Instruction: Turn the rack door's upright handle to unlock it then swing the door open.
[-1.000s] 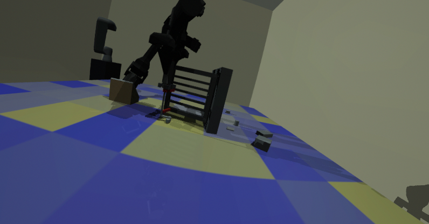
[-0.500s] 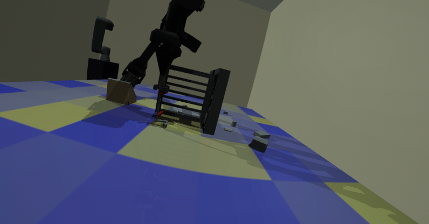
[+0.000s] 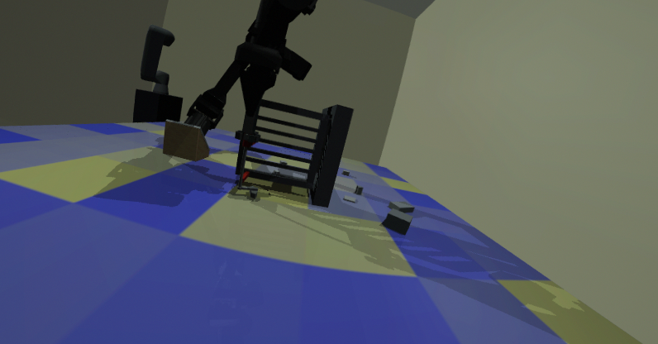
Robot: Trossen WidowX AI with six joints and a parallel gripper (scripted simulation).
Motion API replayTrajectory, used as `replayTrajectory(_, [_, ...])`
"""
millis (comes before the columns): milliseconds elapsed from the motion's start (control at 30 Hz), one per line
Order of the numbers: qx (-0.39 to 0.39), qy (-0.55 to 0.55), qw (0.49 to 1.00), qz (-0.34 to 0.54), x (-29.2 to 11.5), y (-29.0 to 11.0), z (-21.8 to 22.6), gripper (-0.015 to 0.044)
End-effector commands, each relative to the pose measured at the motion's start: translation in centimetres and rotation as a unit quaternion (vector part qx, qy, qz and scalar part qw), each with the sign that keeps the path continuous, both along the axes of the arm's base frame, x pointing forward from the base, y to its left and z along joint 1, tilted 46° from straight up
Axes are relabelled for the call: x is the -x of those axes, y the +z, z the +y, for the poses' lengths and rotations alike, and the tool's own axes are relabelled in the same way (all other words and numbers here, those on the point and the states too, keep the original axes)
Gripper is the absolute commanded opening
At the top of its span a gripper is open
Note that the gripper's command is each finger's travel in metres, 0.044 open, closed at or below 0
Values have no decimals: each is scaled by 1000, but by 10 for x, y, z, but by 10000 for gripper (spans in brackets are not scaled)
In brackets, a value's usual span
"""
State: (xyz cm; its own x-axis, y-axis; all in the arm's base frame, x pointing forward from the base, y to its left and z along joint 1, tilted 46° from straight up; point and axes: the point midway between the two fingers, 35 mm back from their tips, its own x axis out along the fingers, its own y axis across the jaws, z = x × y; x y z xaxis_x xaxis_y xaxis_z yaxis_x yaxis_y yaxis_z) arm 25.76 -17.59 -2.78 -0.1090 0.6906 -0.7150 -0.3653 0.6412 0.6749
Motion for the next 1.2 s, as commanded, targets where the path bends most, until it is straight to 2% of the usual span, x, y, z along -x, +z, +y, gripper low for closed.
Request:
replayTrajectory(0, [0,5,1000,-4,-1,0,-1,24])
replayTrajectory(67, [0,5,1000,-4,-1,0,-1,24])
replayTrajectory(400, [0,5,1000,-4,-1,0,-1,286])
replayTrajectory(433, [0,5,1000,-4,-1,0,-1,296])
replayTrajectory(1167, [21,-20,1000,-10,-5,26,-26,296])
